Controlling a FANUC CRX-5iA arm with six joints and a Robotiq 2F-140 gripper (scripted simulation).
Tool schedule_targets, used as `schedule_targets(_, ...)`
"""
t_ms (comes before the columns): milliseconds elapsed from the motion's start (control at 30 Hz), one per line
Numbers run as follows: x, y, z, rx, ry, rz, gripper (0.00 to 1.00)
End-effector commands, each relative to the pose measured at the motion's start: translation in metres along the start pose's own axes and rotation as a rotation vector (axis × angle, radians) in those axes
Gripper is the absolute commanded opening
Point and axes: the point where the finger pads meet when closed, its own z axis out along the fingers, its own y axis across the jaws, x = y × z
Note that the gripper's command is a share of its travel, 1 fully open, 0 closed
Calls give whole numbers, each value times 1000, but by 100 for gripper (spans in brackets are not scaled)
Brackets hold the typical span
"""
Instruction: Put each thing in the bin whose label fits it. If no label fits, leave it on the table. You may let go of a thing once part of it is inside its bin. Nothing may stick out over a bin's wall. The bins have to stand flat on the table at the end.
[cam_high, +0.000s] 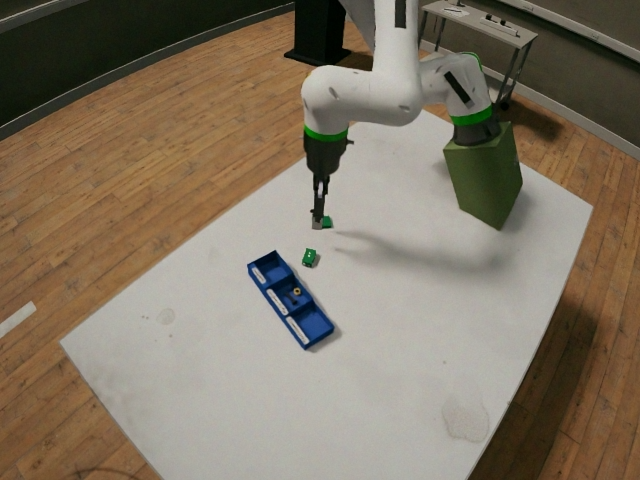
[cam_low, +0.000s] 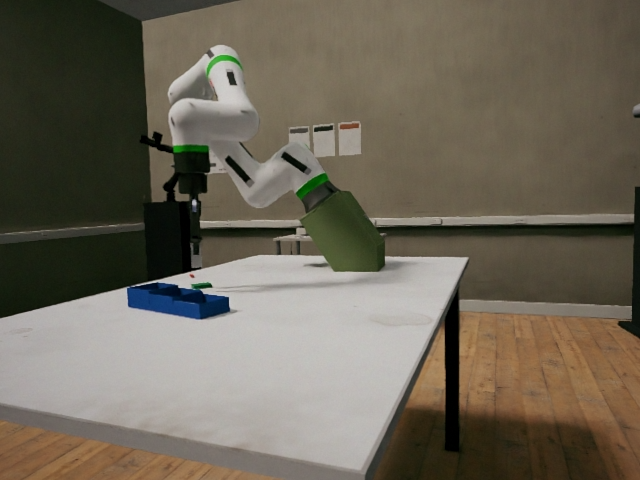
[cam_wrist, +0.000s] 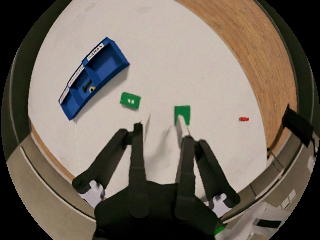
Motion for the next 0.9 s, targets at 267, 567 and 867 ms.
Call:
schedule_targets(267,-13,65,-1,35,-1,-201,40)
schedule_targets(567,-11,56,-1,35,-1,-201,40)
schedule_targets(867,-11,53,-1,35,-1,-201,40)
